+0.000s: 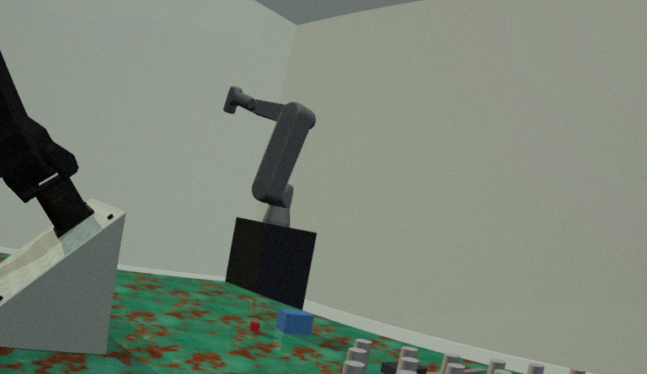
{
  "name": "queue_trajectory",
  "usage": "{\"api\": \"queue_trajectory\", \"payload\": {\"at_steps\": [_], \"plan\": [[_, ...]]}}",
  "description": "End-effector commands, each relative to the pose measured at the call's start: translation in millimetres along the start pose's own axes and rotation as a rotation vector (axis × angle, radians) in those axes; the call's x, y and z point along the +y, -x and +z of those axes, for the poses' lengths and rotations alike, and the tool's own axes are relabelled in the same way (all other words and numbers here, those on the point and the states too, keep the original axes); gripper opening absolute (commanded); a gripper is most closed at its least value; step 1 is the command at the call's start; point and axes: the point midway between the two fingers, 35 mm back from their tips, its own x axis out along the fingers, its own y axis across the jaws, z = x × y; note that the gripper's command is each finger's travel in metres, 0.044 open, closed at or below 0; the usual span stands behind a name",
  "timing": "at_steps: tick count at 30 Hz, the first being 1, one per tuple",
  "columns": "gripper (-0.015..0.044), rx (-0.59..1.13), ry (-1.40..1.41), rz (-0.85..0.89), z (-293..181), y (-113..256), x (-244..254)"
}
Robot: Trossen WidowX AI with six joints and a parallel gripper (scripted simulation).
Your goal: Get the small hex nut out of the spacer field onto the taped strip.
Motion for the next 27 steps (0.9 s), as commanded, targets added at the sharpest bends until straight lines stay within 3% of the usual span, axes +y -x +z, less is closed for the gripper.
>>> {"api": "queue_trajectory", "payload": {"at_steps": [1, 22, 27], "plan": [[0.0440, 0.024, -0.018, -0.006, -9.1, 16.9, -2.2], [0.0440, 0.024, -0.018, -0.006, -9.1, 16.9, -2.2], [0.0440, -0.026, -0.361, -0.001, -11.0, 15.4, -3.2]]}}
